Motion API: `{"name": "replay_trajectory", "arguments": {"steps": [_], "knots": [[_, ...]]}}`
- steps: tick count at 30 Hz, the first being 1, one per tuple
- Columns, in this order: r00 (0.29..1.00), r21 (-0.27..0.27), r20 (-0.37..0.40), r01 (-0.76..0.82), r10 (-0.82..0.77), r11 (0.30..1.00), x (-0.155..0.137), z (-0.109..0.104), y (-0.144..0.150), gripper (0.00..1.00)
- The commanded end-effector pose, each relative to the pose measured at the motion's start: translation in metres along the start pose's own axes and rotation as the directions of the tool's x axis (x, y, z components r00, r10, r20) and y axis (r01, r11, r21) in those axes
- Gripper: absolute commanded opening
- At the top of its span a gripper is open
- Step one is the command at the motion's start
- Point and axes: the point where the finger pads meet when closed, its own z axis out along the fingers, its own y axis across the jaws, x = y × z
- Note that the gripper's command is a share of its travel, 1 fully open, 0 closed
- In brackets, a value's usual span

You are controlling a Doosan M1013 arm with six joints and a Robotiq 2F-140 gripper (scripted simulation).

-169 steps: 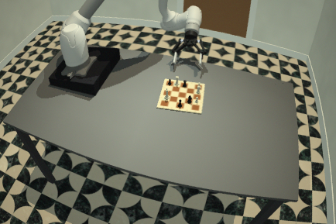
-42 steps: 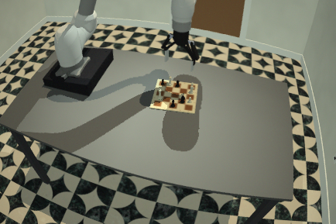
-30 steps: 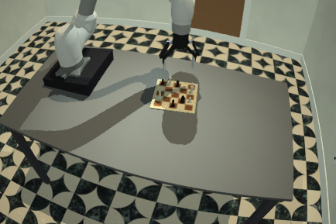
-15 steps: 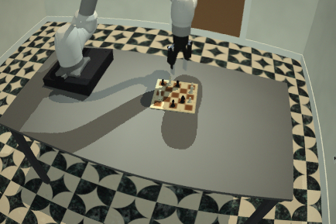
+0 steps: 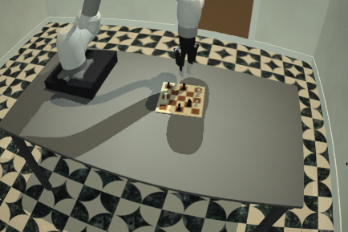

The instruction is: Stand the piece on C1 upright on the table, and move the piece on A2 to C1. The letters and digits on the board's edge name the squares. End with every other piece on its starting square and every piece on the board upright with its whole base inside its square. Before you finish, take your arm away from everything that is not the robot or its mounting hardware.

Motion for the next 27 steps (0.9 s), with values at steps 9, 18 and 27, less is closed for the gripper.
{"name": "replay_trajectory", "arguments": {"steps": [9,18,27], "knots": [[1.000,0.000,0.000,0.000,0.000,1.000,0.0000,-0.0001,0.0000,0.22],[1.000,0.000,0.000,0.000,0.000,1.000,0.0000,0.0014,0.0000,0.22],[1.000,0.000,0.000,0.000,0.000,1.000,0.0000,0.0066,0.0000,0.22]]}}
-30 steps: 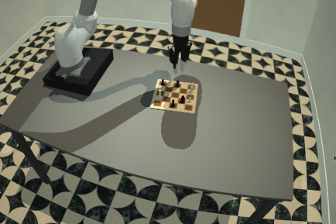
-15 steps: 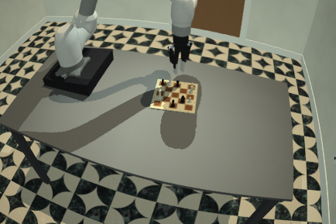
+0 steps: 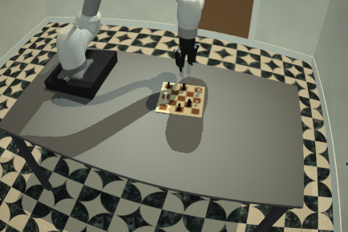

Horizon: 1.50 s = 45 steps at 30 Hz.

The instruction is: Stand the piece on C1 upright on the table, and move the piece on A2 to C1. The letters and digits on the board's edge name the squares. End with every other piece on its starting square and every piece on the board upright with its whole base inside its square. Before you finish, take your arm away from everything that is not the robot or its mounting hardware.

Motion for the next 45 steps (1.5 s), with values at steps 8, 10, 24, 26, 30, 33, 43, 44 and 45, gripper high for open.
{"name": "replay_trajectory", "arguments": {"steps": [8,10,24,26,30,33,43,44,45], "knots": [[1.000,0.000,0.000,0.000,0.000,1.000,0.000,0.011,0.000,0.22],[1.000,0.000,0.000,0.000,0.000,1.000,0.000,0.015,0.000,0.22],[1.000,0.000,0.000,0.000,0.000,1.000,0.000,0.033,0.000,0.22],[1.000,0.000,0.000,0.000,0.000,1.000,0.000,0.036,0.000,0.22],[1.000,0.000,0.000,0.000,0.000,1.000,0.000,0.040,0.000,0.22],[1.000,0.000,0.000,0.000,0.000,1.000,0.000,0.041,0.000,0.22],[1.000,0.000,0.000,0.000,0.000,1.000,0.000,0.046,0.000,0.22],[1.000,0.000,0.000,0.000,0.000,1.000,0.000,0.046,0.000,0.22],[1.000,0.000,0.000,0.000,0.000,1.000,0.000,0.046,0.000,0.22]]}}
